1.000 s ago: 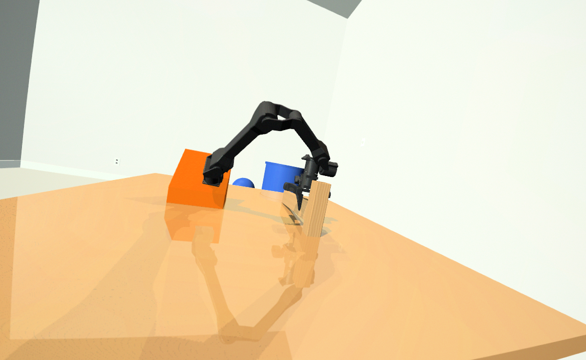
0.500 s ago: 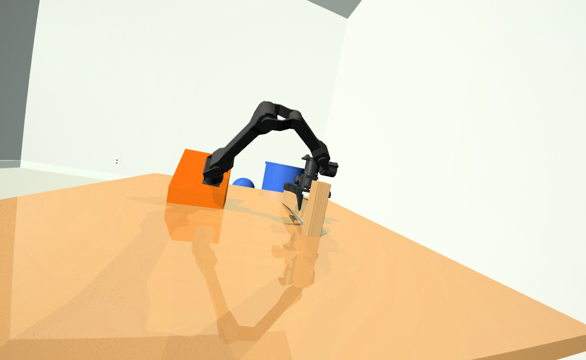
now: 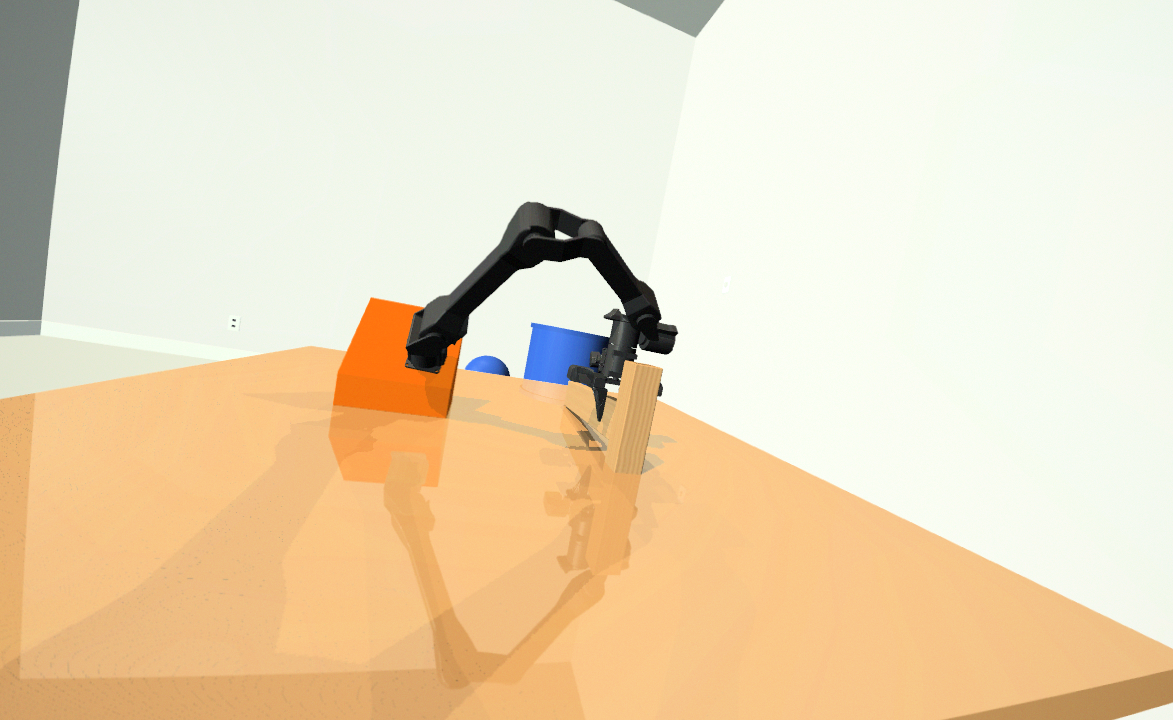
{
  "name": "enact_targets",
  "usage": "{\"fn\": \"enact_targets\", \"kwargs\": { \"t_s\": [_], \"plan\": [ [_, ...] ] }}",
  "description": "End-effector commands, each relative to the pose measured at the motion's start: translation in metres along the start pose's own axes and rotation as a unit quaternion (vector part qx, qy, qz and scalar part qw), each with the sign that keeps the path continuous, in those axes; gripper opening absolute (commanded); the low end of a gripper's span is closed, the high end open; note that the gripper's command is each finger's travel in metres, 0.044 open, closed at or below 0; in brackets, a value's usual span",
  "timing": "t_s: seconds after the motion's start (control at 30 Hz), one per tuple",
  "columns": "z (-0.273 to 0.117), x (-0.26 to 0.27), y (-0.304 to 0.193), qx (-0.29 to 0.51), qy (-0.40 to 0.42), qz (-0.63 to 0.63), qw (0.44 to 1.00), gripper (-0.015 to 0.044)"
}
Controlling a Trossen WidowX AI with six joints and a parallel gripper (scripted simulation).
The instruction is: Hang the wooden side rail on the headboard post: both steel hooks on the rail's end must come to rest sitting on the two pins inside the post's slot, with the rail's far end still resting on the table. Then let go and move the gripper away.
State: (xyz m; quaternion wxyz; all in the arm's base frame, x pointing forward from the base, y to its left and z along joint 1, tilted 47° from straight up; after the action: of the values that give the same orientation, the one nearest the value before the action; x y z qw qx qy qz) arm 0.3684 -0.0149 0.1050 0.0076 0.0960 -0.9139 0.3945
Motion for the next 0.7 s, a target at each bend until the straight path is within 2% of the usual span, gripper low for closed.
{"fn": "enact_targets", "kwargs": {
  "t_s": [0.0,0.67],
  "plan": [
    [-0.0039,-0.0012,-0.0008,0.002,-0.005,-0.002,1.0,0.0],
    [-0.0031,-0.0005,-0.0022,0.002,-0.005,-0.002,1.0,0.0]
  ]
}}
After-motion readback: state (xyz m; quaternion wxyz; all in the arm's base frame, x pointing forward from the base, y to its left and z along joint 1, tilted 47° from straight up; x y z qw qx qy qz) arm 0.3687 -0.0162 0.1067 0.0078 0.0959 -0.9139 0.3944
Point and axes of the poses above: the point midway between the two fingers, 35 mm back from their tips, its own z axis out along the fingers, its own x axis across the jaws, y = z × x, the point moved 6 cm from there along -z, back along the fingers, and after that the axes turned 10 degrees about -z, right-handed, at the moved point
